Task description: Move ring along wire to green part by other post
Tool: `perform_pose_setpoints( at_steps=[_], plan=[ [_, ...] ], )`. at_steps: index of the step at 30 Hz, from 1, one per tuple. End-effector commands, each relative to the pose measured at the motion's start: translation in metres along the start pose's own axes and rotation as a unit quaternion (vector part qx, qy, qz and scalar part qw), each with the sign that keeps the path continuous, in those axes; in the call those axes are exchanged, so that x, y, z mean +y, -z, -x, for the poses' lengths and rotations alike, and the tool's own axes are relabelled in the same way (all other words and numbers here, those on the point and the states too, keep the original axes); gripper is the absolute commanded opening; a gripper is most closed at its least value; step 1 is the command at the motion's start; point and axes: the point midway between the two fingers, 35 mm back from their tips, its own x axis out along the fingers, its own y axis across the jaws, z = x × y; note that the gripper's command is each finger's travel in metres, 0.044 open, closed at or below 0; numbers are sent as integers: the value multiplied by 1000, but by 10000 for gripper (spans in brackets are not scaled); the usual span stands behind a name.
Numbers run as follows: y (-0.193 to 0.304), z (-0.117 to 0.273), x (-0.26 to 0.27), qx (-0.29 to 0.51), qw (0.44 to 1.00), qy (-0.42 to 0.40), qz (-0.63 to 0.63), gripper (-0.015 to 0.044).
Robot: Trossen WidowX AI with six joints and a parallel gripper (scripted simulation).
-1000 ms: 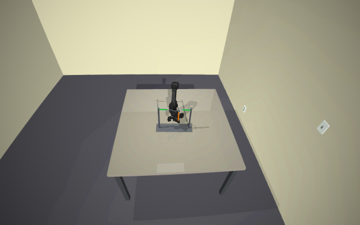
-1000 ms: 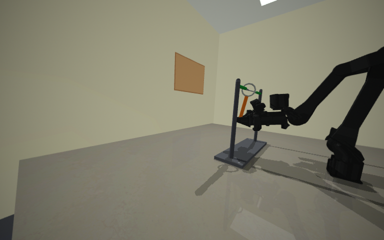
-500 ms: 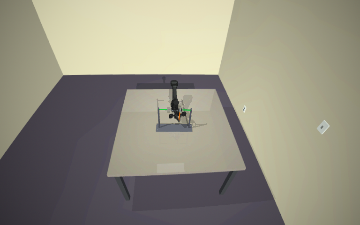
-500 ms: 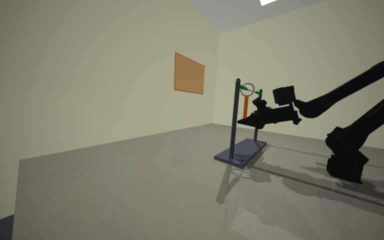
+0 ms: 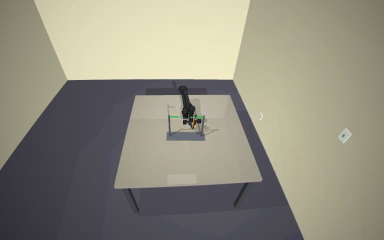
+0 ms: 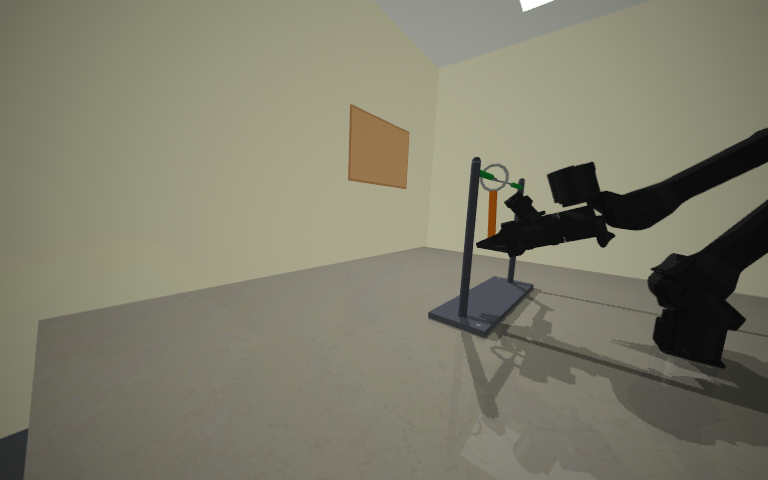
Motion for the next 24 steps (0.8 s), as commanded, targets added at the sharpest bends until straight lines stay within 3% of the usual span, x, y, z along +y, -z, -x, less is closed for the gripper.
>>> perform_pose_setpoints(
  at_steps=[1, 24],
  plan=[
    [0, -1, 4, 2, 1000, 7, -6, -150],
    [0, -3, 28, 3, 1000, 5, -10, -150]
  ],
)
